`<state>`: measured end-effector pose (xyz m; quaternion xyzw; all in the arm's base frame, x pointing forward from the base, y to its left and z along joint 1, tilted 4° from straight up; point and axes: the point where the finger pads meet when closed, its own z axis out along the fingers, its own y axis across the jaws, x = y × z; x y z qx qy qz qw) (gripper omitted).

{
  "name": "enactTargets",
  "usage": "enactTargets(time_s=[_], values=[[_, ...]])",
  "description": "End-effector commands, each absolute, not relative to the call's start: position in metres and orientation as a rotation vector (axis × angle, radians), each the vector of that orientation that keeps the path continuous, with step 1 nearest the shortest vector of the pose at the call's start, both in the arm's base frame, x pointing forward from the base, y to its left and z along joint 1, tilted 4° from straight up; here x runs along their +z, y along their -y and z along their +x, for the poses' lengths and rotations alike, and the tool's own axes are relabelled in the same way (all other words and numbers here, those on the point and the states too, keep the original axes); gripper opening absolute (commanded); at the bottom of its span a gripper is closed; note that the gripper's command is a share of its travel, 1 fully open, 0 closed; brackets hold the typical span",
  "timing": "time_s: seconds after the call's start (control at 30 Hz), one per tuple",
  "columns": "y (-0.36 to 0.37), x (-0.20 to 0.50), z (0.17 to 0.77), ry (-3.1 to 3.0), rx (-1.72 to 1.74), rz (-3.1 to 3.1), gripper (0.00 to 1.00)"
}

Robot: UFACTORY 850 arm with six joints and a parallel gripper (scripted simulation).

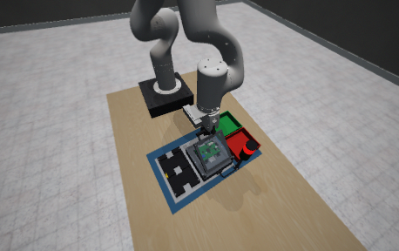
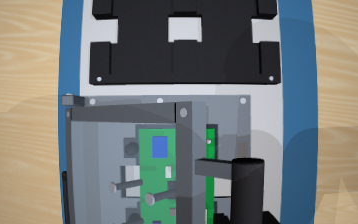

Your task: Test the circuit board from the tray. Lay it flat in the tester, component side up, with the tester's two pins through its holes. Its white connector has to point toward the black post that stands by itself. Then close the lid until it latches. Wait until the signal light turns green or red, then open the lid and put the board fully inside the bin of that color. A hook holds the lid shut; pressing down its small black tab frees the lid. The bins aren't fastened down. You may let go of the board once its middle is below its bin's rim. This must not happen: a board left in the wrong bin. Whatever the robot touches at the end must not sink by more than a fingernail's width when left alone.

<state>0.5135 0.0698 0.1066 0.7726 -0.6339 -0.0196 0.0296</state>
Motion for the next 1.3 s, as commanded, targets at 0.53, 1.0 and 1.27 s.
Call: enactTargets(time_s=[0.53, 1.0, 1.27], values=[[-0.07, 0.109, 0.516, 1.956, -0.058, 2.384, 0.0], [-0.076, 0.13, 0.541, 1.956, -0.058, 2.384, 0.0], [-0.079, 0.142, 0.561, 1.956, -0.058, 2.384, 0.0]])
